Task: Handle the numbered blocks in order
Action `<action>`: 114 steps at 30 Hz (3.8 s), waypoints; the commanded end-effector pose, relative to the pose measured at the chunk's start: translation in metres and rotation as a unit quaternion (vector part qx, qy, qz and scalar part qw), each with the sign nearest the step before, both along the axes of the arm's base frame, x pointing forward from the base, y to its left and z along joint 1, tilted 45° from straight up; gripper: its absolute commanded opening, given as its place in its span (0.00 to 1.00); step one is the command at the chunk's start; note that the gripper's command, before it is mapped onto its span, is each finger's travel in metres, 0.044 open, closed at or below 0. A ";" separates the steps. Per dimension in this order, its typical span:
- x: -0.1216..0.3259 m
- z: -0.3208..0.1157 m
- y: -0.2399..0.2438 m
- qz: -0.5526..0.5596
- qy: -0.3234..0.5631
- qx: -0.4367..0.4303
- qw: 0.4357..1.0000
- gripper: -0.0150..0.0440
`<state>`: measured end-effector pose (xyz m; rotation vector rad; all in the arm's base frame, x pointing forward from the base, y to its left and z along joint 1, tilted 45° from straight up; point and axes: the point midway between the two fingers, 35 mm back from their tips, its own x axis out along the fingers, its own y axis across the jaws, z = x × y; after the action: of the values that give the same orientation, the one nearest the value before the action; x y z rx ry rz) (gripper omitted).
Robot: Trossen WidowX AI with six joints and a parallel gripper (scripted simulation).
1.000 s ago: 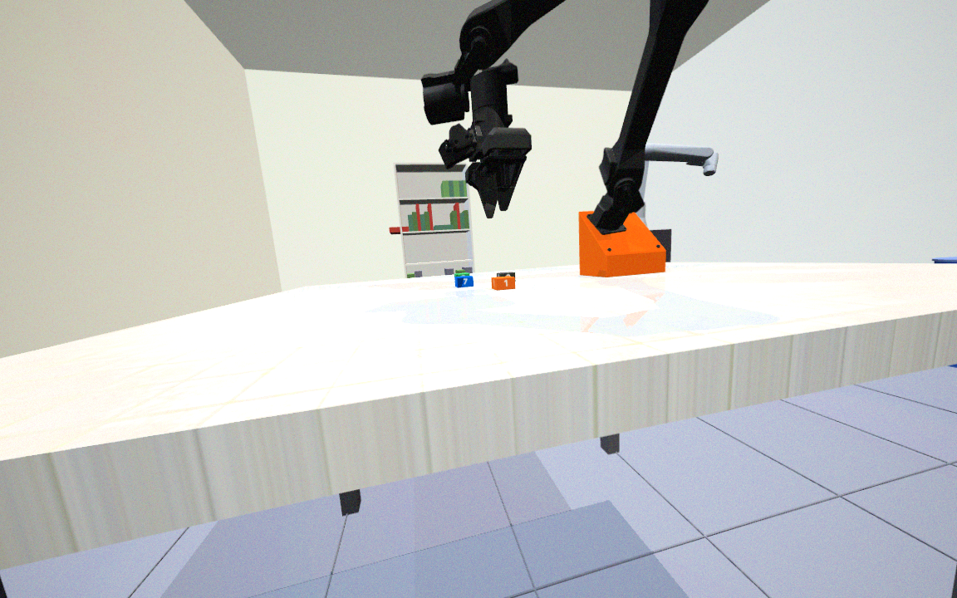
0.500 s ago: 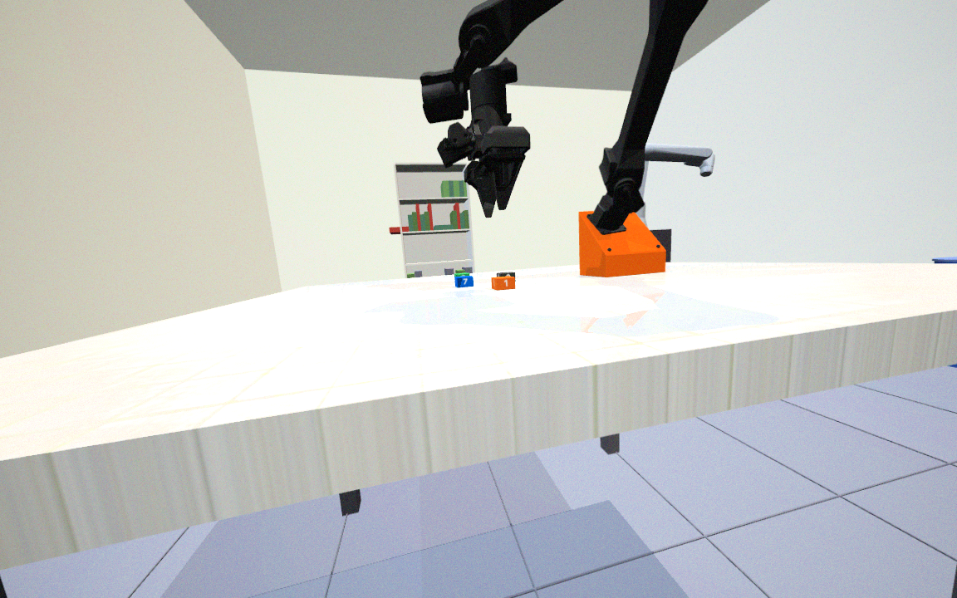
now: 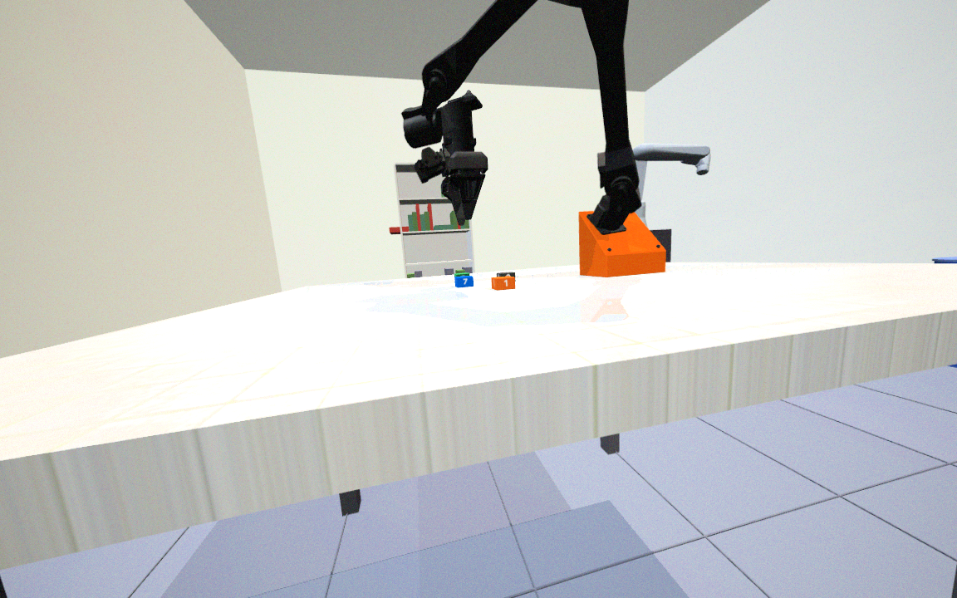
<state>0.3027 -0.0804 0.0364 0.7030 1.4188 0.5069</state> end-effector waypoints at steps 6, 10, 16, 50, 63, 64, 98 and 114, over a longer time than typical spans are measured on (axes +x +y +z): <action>0.002 -0.002 -0.004 0.002 -0.004 -0.003 1.000 0.93; 0.002 -0.002 -0.004 0.002 -0.004 -0.003 1.000 0.93; 0.000 -0.002 -0.005 0.002 -0.004 -0.003 1.000 0.93; -0.075 -0.082 0.058 0.002 -0.002 -0.002 1.000 0.93; -0.073 -0.096 0.073 0.002 -0.002 -0.002 1.000 0.93; -0.073 -0.097 0.074 0.002 -0.002 -0.001 1.000 0.93; -0.073 -0.100 0.077 0.002 -0.002 -0.001 1.000 0.46; -0.075 -0.089 0.066 0.002 -0.002 -0.001 1.000 0.46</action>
<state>0.2253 -0.0103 -0.0561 0.7097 1.4255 0.5100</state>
